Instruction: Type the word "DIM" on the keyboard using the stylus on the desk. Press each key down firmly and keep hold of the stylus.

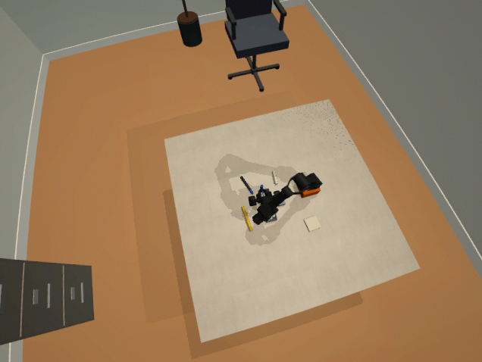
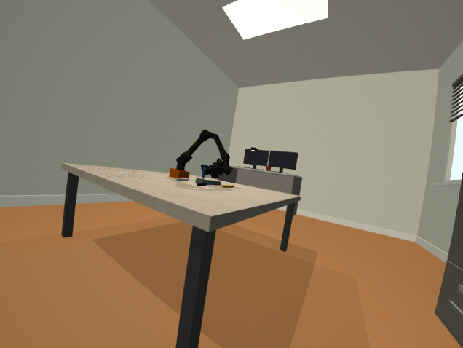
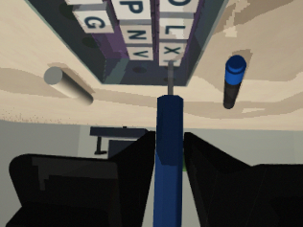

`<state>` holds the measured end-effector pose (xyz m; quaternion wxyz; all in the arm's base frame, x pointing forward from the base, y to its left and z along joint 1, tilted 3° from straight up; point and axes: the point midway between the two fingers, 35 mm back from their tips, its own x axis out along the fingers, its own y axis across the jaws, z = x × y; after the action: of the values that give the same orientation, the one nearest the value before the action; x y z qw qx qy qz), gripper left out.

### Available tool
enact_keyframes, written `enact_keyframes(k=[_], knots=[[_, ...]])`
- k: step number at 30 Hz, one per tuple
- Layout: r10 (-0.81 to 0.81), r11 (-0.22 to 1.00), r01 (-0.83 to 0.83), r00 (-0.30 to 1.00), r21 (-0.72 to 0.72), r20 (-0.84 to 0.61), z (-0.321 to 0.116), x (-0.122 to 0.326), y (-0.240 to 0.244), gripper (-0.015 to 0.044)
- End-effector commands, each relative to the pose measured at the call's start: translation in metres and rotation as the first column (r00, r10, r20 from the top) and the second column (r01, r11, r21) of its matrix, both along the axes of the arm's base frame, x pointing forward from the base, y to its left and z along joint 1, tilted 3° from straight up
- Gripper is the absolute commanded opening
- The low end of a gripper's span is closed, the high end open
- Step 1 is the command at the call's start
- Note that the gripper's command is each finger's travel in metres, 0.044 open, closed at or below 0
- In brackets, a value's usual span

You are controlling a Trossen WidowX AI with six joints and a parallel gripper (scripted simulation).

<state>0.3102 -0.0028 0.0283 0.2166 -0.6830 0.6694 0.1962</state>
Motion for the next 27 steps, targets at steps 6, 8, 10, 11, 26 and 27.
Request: enact_keyframes(k=[6,8,10,11,26,27], knots=[[0.002,1.000,-0.002,1.000,-0.003,0.002,0.006,0.000,-0.001,0.0081],[0.002,1.000,-0.002,1.000,-0.003,0.002,0.015,0.000,-0.001,0.0081],[0.002,1.000,-0.002,1.000,-0.003,0.002,0.027,0.000,-0.002,0.0081],[0.002,1.000,-0.002,1.000,-0.003,0.002,0.032,0.000,-0.002,0.0081],[0.170,0.986,-0.170,0.985,-0.002,0.010,0.043,-0.002,0.035,0.0031],[0.192,0.981,-0.192,0.981,-0.003,0.011,0.044,-0.002,0.040,0.0024]])
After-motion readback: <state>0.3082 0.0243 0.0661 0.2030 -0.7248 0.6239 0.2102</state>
